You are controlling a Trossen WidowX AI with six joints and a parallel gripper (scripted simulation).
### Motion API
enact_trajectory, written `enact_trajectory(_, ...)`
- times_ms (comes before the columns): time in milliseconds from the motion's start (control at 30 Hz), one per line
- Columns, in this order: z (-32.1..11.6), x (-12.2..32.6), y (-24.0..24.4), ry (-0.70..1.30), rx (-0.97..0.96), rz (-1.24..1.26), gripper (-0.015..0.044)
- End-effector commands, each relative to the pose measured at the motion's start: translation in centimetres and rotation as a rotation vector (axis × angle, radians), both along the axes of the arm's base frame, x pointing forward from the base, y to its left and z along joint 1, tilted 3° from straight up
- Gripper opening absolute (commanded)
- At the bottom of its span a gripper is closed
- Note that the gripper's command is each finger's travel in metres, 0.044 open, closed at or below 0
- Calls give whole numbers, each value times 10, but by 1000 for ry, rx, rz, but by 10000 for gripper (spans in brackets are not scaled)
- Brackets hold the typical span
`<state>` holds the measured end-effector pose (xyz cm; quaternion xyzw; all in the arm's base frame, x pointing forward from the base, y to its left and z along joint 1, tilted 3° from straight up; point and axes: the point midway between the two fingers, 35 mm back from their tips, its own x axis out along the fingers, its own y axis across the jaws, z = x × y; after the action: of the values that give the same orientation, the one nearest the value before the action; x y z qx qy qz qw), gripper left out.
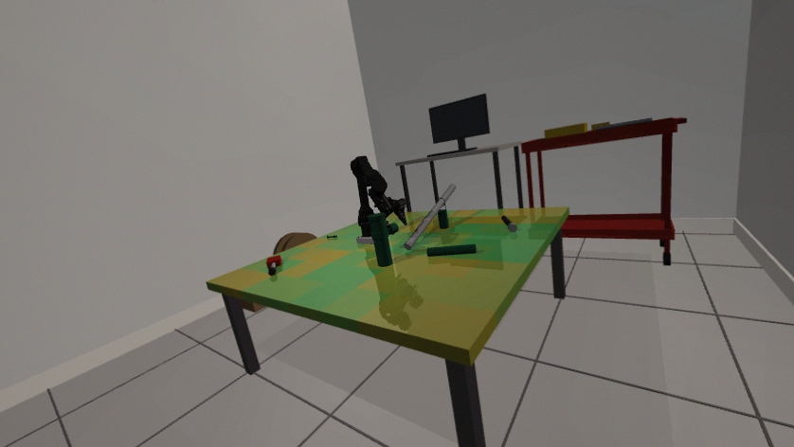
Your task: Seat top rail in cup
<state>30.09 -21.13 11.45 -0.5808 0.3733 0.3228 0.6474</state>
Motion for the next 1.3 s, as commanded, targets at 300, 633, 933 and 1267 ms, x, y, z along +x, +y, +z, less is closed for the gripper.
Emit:
enact_trajectory(300,33,7,33,-7,91,-165,440)
enact_trajectory(633,82,11,89,-21,477,-859,440)
enact_trajectory(933,117,0,132,-62,777,-1374,440)
enact_trajectory(1267,121,-2,136,-67,818,-1441,440)
